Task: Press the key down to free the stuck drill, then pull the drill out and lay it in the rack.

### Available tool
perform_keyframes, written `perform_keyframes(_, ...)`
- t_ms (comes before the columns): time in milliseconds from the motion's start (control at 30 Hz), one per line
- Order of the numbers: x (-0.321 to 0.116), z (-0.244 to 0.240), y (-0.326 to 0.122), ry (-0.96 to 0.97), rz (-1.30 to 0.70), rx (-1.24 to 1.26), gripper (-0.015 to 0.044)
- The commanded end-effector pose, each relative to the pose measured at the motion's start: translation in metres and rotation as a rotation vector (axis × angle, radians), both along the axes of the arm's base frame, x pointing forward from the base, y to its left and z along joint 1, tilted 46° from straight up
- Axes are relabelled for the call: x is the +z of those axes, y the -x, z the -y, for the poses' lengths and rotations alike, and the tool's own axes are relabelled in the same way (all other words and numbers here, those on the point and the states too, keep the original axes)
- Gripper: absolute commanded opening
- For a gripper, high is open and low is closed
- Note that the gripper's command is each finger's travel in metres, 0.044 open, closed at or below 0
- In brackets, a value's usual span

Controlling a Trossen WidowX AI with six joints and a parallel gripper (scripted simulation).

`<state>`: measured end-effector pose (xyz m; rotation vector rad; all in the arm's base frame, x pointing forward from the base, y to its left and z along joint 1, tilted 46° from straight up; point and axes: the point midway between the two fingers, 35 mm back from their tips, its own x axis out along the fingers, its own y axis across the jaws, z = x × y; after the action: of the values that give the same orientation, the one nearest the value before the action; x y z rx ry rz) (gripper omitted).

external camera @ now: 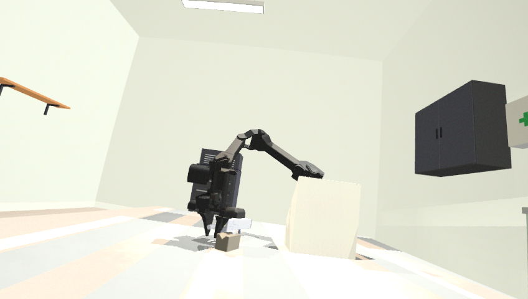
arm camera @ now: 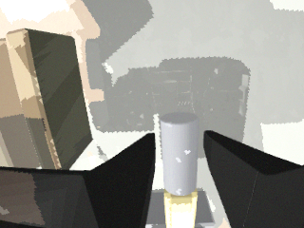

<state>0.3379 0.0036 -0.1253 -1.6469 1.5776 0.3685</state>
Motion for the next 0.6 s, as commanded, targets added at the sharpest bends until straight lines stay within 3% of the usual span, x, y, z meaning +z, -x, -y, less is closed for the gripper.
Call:
perform_keyframes(0,0.0000,0.0000,-0.0001,0.000,0.000,0.000,0.0046)
perform_keyframes(233,0.0000,0.0000,-0.0001,0.000,0.000,0.000,0.0000)
perform_keyframes(567,0.0010,-0.0029,0.0034,0.005,-0.006,0.002,0.0000)
